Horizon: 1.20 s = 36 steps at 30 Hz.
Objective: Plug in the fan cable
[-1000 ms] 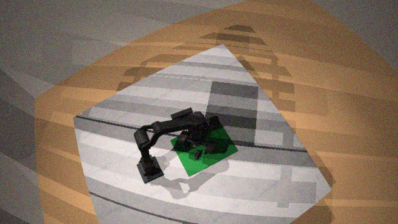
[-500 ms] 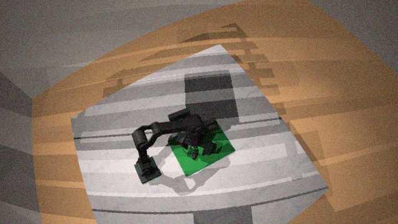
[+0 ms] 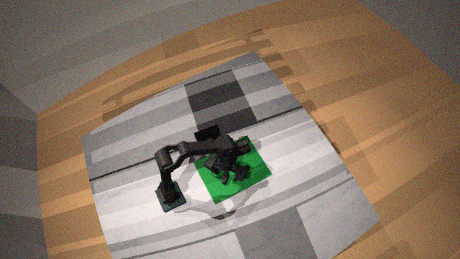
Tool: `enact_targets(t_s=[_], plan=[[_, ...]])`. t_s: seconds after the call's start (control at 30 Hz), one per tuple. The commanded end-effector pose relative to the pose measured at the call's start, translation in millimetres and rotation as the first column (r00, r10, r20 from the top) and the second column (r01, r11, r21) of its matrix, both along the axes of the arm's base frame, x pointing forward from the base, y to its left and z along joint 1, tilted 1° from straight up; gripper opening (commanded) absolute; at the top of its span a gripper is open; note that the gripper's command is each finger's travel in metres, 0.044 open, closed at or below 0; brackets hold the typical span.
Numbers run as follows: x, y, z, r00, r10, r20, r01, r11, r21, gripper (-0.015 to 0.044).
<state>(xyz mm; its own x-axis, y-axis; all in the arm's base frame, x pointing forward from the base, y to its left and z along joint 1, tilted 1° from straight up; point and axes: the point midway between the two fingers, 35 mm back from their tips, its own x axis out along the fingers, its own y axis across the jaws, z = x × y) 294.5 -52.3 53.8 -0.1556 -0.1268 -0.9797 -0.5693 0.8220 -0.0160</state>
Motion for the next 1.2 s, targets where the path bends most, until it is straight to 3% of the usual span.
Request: enact_targets(t_s=[0.0, 0.2, 0.6, 1.0, 1.07, 1.17], plan=[[-2, 1, -6, 1.000, 0.003, -0.010, -0.003, 1.000, 0.005, 0.0440], [-2, 1, -6, 1.000, 0.003, -0.010, -0.003, 1.000, 0.005, 0.0440], [-1, 0, -4, 1.000, 0.000, -0.005, 0.000, 1.000, 0.001, 0.0125], [-1, 0, -4, 1.000, 0.000, -0.005, 0.000, 1.000, 0.001, 0.0045], [-1, 0, -2, 1.000, 0.000, -0.005, 0.000, 1.000, 0.001, 0.0000], [0, 0, 7, 1.000, 0.001, -0.005, -0.001, 1.000, 0.001, 0.0000]])
